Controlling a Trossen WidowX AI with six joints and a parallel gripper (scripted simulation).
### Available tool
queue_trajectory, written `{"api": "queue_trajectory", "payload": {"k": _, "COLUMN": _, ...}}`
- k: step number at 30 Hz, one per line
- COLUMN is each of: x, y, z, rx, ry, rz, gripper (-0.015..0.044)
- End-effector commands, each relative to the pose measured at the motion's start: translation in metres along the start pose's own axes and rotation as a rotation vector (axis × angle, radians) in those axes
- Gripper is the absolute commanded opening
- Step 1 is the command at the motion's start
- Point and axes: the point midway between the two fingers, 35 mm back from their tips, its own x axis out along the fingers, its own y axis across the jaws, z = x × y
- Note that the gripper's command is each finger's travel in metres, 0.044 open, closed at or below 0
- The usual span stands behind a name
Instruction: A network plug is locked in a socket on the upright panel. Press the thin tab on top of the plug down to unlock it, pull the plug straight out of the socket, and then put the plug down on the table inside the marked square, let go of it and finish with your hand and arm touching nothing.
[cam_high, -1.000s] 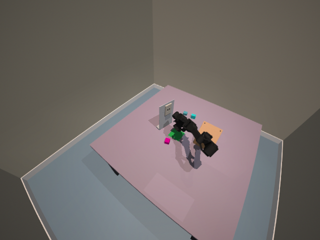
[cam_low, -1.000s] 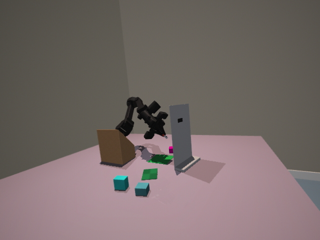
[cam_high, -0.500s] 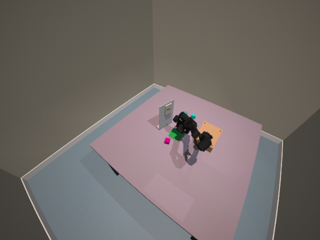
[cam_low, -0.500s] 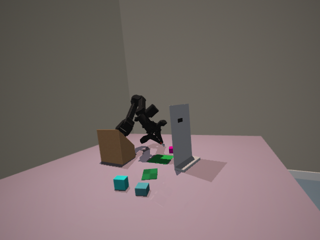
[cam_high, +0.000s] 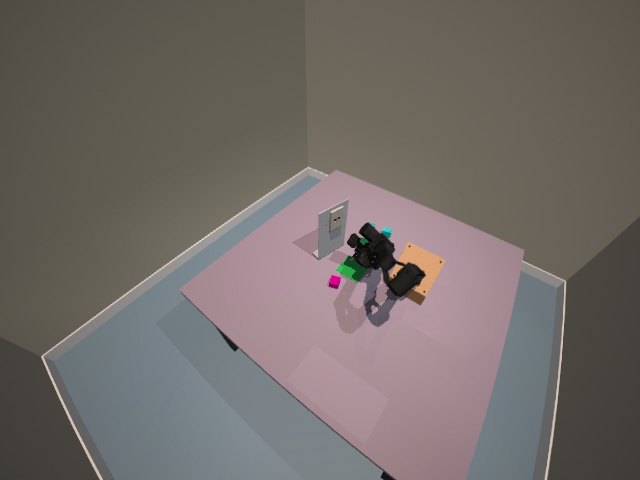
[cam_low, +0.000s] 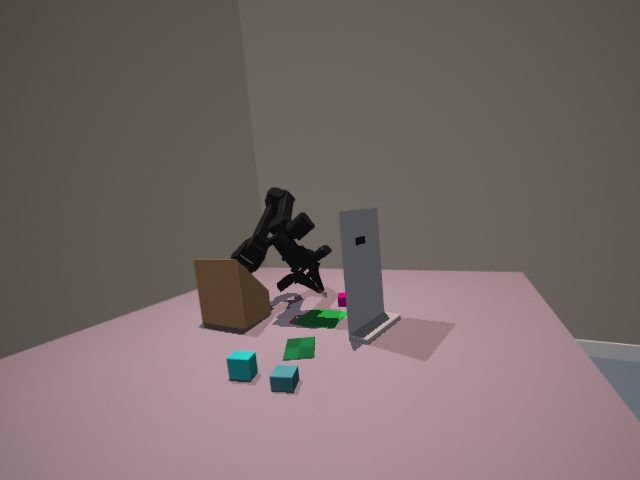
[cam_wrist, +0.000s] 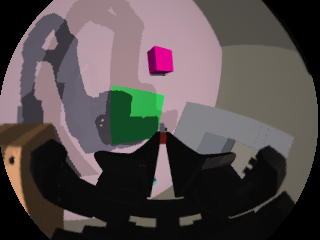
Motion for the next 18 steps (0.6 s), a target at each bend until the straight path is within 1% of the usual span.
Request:
{"api": "queue_trajectory", "payload": {"k": 1, "x": 0.004, "y": 0.004, "z": 0.0, "rx": 0.003, "ry": -0.005, "rz": 0.007, "gripper": 0.0}}
{"api": "queue_trajectory", "payload": {"k": 18, "x": 0.018, "y": 0.012, "z": -0.002, "rx": 0.002, "ry": -0.002, "rz": 0.011, "gripper": 0.0}}
